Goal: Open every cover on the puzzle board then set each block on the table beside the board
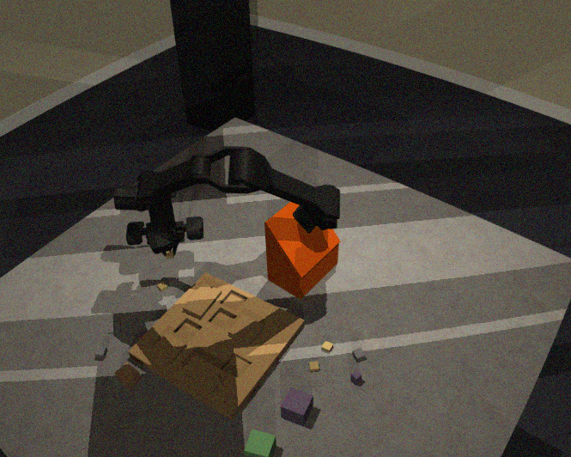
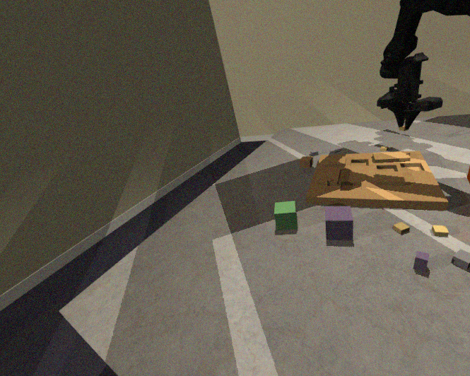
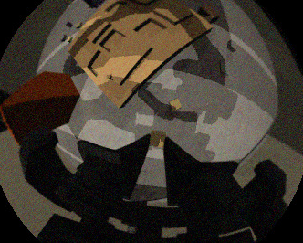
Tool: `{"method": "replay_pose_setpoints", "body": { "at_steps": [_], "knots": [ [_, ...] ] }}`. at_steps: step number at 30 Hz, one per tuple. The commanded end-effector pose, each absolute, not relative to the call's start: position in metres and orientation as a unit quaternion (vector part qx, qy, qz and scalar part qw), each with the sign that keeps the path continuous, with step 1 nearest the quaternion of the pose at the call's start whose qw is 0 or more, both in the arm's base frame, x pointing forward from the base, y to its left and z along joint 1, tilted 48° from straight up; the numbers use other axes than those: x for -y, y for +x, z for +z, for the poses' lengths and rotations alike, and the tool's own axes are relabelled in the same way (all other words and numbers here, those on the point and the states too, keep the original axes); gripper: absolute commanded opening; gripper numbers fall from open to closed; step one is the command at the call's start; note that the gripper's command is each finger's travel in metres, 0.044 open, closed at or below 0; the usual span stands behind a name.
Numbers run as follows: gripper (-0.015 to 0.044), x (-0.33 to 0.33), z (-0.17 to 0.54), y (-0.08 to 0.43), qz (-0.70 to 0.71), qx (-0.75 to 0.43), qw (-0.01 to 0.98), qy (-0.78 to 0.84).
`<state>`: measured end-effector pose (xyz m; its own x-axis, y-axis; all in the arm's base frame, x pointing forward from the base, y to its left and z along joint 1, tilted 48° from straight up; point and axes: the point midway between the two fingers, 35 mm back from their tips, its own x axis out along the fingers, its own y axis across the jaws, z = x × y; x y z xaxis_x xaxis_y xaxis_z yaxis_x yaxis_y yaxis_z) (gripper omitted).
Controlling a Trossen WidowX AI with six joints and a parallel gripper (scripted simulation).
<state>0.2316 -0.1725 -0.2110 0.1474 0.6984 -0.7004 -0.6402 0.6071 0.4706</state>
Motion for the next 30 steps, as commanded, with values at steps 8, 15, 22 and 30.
{"method": "replay_pose_setpoints", "body": {
  "at_steps": [8, 15, 22, 30],
  "knots": [
    [0.0080, 0.153, -0.226, 0.232, 0.446, -0.480, 0.754, 0.039],
    [0.0080, 0.144, -0.234, 0.233, 0.446, -0.480, 0.754, 0.040],
    [0.0080, 0.135, -0.241, 0.234, 0.446, -0.480, 0.754, 0.040],
    [0.0080, 0.125, -0.249, 0.234, 0.447, -0.479, 0.754, 0.040]
  ]
}}
